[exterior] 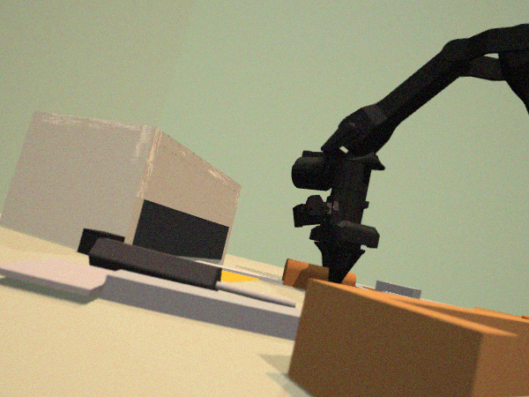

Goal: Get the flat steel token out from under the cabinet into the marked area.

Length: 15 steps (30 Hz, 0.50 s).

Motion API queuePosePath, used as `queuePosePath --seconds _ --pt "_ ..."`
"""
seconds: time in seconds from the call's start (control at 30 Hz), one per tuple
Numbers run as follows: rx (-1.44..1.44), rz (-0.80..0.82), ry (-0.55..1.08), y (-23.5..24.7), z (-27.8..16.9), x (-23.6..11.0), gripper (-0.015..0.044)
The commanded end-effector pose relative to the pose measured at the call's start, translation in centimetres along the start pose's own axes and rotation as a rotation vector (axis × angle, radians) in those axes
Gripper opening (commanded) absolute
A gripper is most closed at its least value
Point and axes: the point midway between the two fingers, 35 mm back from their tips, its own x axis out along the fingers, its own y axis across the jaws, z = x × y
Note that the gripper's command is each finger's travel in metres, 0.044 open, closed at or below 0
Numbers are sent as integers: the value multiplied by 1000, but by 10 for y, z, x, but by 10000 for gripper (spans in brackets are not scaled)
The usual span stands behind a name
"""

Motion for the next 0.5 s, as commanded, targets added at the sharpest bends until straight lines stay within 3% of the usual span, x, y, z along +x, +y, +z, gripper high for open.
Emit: queuePosePath --seconds 0.0,0.47 --pt "-4 1 5 0 -8 1 0" --pt "-4 1 7 -1 -28 1 0"
